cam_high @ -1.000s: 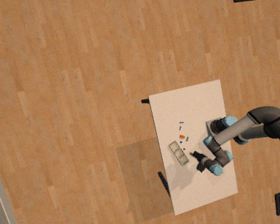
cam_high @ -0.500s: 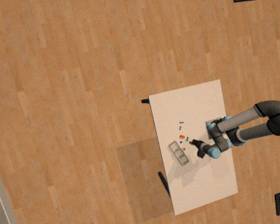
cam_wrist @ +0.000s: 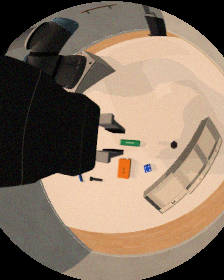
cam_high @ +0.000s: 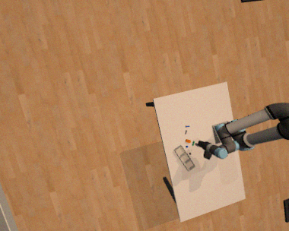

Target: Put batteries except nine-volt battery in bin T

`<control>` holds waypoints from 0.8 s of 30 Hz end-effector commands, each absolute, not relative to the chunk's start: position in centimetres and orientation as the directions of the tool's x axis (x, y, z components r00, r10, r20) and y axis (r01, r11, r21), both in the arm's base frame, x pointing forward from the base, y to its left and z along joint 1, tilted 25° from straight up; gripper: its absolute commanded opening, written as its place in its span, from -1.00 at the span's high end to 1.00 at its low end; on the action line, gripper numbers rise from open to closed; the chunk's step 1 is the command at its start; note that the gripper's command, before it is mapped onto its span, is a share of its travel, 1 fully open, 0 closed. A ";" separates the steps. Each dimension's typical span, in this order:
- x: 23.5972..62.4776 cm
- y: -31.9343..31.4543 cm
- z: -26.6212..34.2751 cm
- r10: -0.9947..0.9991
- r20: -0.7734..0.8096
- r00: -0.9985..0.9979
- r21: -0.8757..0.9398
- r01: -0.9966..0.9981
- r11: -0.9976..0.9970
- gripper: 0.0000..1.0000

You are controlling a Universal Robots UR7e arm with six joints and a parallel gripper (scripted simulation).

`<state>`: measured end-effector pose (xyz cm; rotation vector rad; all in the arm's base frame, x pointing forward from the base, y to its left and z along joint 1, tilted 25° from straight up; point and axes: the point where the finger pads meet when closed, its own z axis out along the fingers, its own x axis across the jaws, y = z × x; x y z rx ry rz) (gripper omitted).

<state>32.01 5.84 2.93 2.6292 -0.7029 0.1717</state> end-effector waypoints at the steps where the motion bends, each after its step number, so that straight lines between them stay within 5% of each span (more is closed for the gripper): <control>1: 32.2 6.2 2.8 -0.450 0.221 0.865 0.356 -0.501 -0.789 -0.21; 24: 32.3 6.5 2.6 -0.450 0.221 0.865 0.356 -0.501 -0.789 -0.21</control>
